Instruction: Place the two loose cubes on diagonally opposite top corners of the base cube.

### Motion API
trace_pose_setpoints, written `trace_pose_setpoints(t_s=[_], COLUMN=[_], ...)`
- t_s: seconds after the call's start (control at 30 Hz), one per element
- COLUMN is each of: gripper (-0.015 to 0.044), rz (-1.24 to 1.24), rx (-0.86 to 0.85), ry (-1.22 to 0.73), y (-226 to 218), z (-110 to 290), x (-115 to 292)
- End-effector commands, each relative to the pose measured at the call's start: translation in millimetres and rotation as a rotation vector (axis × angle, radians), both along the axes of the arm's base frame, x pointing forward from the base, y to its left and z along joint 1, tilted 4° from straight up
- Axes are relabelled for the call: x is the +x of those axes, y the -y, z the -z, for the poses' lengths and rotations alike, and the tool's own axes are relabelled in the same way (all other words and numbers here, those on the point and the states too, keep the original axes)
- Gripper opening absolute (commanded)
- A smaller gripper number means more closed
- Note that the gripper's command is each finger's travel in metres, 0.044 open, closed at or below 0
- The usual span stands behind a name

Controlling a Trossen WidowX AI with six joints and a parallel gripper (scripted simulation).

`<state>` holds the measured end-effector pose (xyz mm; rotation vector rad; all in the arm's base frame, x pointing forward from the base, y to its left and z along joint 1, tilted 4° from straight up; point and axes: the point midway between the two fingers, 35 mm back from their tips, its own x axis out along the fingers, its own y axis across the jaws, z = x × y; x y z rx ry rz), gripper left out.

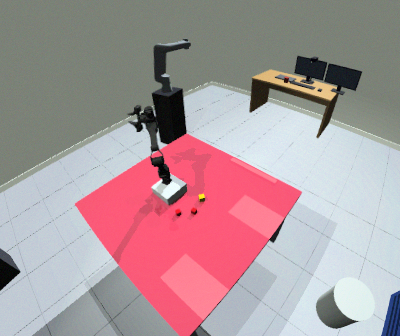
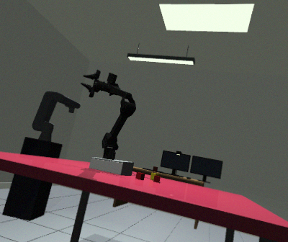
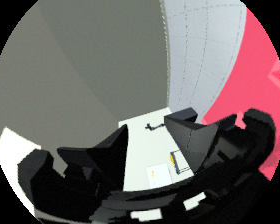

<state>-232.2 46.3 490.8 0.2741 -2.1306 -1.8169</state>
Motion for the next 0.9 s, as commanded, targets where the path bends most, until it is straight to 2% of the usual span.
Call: trace_pose_setpoints(t_s=[0.0,0.43,0.87], gripper=[0.0265,0.0265,0.0265], rz=[0.137,0.603,1.009], rx=[0.049,0.259,0.463], ry=[0.001,0.079,0.301], y=[-35.4,-153.5,-249.0], z=[8.6,41.7,84.1], x=[-4.2,24.9,107.0])
